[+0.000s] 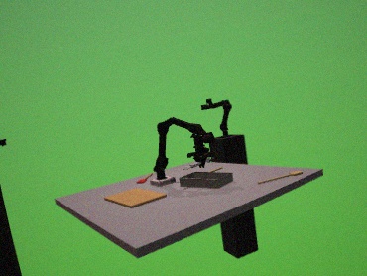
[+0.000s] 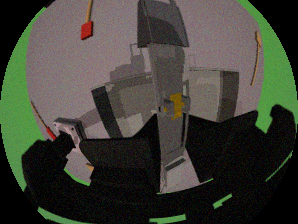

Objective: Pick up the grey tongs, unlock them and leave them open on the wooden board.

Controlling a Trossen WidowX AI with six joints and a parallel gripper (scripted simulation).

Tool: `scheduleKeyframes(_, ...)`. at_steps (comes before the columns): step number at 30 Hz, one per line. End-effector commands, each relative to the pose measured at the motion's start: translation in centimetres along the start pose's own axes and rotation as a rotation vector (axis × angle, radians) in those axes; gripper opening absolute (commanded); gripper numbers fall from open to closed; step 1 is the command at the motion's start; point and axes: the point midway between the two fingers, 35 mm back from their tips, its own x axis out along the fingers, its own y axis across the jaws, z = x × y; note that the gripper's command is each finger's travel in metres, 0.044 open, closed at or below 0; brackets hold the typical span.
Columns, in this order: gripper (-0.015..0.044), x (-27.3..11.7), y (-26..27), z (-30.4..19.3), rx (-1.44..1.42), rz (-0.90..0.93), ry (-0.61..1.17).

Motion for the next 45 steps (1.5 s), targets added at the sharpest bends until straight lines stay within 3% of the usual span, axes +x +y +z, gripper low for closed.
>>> scheduleKeyframes(1, -0.0150, -0.3, -0.2, 0.1, -0.005, 0.002, -0.007)
scheduleKeyframes(10, -0.0150, 0.1, -0.5, -1.8, 0.088, 0.004, 0.001)
scheduleKeyframes(45, -0.0150, 1.6, -0.3, -21.8, 1.003, -0.003, 0.011)
